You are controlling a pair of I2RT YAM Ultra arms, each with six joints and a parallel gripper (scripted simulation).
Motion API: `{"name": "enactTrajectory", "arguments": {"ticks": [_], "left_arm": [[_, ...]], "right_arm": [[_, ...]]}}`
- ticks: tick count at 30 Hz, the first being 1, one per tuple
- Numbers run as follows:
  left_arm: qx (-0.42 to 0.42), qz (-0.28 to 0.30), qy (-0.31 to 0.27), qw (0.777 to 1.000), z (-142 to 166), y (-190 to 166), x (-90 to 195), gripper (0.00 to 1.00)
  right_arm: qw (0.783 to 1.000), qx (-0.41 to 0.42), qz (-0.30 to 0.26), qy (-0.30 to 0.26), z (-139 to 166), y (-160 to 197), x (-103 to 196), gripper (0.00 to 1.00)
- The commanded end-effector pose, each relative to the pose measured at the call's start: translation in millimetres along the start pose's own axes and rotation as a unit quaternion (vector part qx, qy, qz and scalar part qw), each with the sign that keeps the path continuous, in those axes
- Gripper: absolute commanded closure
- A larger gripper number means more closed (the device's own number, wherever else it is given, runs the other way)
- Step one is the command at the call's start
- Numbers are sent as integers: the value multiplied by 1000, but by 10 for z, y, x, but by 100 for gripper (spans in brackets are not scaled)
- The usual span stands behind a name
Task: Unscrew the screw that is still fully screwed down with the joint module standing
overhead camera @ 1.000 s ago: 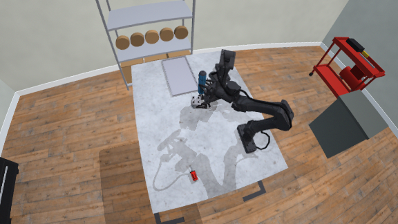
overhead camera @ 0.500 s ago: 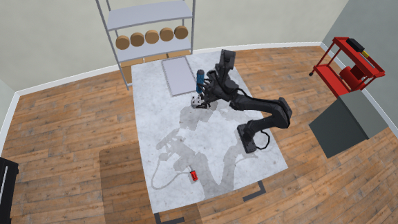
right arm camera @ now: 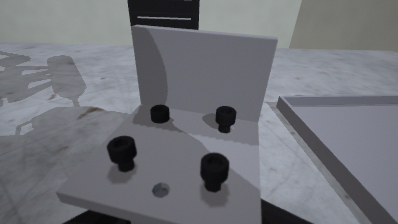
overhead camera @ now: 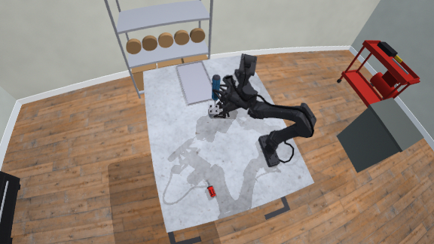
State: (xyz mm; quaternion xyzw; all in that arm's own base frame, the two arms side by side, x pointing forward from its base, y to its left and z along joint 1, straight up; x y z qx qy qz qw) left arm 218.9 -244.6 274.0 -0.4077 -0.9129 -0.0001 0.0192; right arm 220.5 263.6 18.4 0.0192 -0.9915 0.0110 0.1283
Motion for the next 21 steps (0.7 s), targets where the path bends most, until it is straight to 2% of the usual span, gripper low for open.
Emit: {"name": "enactTrajectory", "arguments": {"ticks": [1, 12, 15, 21], "left_arm": [[3, -3, -75, 997, -387, 18, -61, 58], [3, -3, -75, 997, -390, 20, -199, 58], [3, -3, -88, 996, -473, 19, -145, 58], [3, -3, -75, 997, -390, 20, -216, 58]], "right_arm": [[1000, -5, 0, -3, -27, 10, -2, 41], [1000, -5, 0, -3, -27, 10, -2, 41], [1000, -5, 0, -3, -27, 10, -2, 41], [1000, -5, 0, -3, -27, 10, -2, 41]]}}
Point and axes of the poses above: on each arm, the point where the finger pads meet when closed, its own x axis back along the fingers, its own y axis across the jaws, z = x × y, the point moved 8 cm from there along x, back along the fingers, and after that the axes turned 1 degree about x, right-handed, at the moved point
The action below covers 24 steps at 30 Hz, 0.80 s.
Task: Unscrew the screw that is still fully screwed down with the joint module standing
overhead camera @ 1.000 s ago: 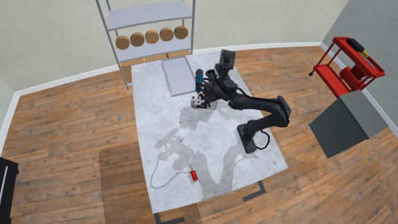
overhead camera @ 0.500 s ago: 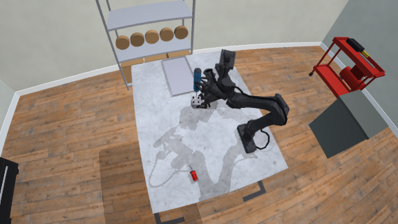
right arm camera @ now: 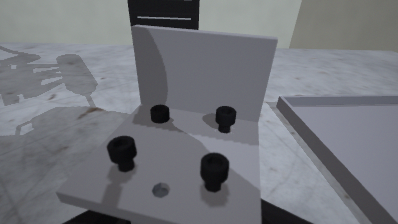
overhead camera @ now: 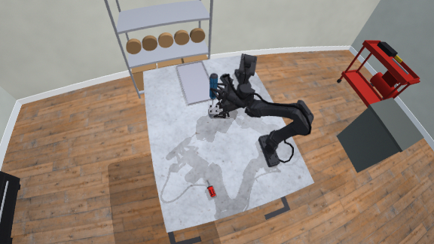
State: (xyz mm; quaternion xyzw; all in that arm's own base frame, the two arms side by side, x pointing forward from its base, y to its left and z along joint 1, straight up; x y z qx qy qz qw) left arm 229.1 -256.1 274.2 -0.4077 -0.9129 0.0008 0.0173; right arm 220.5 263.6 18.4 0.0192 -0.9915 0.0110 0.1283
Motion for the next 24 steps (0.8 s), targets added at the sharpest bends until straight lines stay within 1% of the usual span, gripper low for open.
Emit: {"name": "enactTrajectory", "arguments": {"ticks": [1, 4, 8, 11, 24], "left_arm": [[3, -3, -73, 997, -382, 21, -69, 58], [3, -3, -78, 997, -417, 21, -60, 58], [3, -3, -73, 997, -383, 22, -98, 58], [3, -3, -85, 996, -461, 21, -49, 58], [4, -3, -82, 997, -456, 28, -94, 58]], "right_arm": [[1000, -5, 0, -3, -27, 10, -2, 41], [1000, -5, 0, -3, -27, 10, -2, 41], [1000, -5, 0, -3, -27, 10, -2, 41], [1000, -5, 0, -3, -27, 10, -2, 41], [1000, -5, 0, -3, -27, 10, -2, 41]]}}
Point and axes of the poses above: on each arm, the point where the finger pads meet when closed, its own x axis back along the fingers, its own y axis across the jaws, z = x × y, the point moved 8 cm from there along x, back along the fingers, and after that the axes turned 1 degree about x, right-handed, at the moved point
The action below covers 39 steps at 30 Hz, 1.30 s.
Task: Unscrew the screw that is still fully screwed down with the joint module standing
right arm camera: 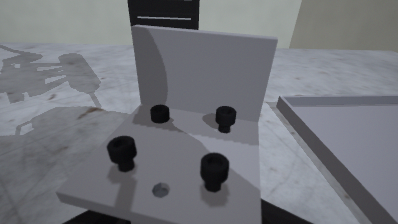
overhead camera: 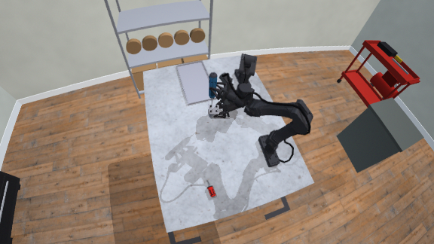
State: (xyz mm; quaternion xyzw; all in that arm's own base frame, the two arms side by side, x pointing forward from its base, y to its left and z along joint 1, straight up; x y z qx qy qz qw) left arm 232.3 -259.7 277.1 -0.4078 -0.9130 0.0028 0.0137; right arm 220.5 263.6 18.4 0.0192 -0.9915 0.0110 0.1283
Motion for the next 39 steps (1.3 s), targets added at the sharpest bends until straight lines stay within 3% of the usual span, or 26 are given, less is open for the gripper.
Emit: {"name": "enactTrajectory", "arguments": {"ticks": [1, 39], "left_arm": [[4, -3, -78, 997, -425, 30, -54, 58], [4, 1, -81, 997, -471, 11, -52, 58]], "right_arm": [[1000, -5, 0, -3, -27, 10, -2, 41], [1000, -5, 0, -3, -27, 10, -2, 41]]}}
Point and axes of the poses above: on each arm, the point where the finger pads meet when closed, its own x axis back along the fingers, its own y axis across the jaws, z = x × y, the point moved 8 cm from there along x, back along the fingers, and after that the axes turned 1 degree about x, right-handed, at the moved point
